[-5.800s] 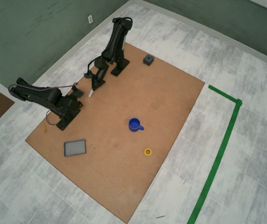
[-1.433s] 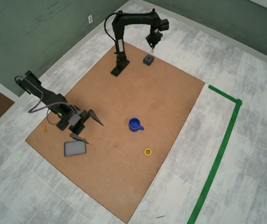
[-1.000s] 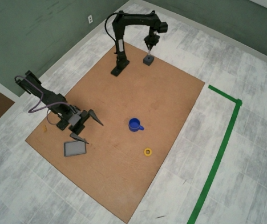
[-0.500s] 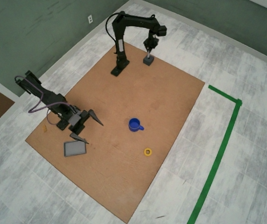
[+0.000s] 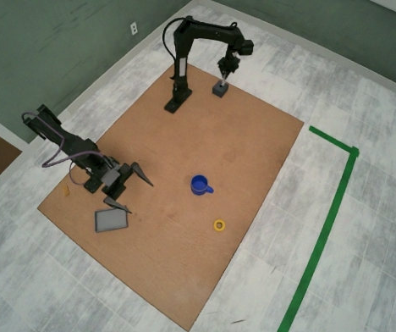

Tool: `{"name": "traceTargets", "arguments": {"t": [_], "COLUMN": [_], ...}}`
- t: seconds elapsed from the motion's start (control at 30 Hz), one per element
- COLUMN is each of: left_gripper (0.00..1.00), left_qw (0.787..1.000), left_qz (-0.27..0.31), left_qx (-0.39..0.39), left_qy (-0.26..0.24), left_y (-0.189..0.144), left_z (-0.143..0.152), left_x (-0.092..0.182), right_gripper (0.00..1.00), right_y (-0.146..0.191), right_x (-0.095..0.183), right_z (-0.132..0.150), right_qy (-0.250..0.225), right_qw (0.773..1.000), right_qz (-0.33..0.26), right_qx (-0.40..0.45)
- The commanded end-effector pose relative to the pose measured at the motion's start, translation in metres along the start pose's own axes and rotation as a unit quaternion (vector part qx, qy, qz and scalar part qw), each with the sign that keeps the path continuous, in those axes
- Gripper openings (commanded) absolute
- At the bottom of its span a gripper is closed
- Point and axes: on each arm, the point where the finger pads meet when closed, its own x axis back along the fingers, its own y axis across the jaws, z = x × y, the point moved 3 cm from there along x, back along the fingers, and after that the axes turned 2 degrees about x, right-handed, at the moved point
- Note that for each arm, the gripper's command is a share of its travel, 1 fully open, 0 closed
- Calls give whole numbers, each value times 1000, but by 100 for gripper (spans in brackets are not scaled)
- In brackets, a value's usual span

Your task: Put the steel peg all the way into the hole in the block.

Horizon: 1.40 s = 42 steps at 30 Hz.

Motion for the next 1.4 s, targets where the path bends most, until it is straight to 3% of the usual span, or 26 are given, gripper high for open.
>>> {"name": "traceTargets", "arguments": {"t": [0.0, 0.43, 0.6, 0.77, 0.93, 1.0, 1.13, 1.3, 1.37], "left_gripper": [0, 0, 0, 0, 0, 0, 0, 0, 0], "left_qw": [1000, 1000, 1000, 1000, 1000, 1000, 1000, 1000, 1000], "left_qz": [-6, -7, -6, -9, -10, -10, -10, -10, -10], "left_qx": [10, 8, 9, 9, 8, 8, 7, 7, 7], "left_qy": [-7, -3, -3, -1, 0, 0, 0, 0, 0], "left_y": [6, 6, 9, 11, 12, 12, 13, 13, 13], "left_z": [1, 3, 3, 4, 5, 5, 5, 5, 5], "left_x": [13, 9, 9, 8, 7, 7, 7, 7, 7], "right_gripper": [100, 100, 100, 100, 100, 100, 100, 100, 100], "right_y": [2, 16, 125, 249, 370, 370, 459, 513, 518], "right_x": [0, -9, -43, -28, 28, 28, 112, 217, 230], "right_z": [3, 13, 53, 87, 142, 142, 202, 254, 260], "right_qy": [1, 10, 30, 37, 54, 54, 68, 76, 76], "right_qw": [1000, 1000, 988, 958, 909, 909, 853, 788, 780], "right_qz": [-2, -19, -151, -285, -412, -412, -515, -607, -617], "right_qx": [0, 0, 5, 13, 29, 29, 50, 73, 75]}}
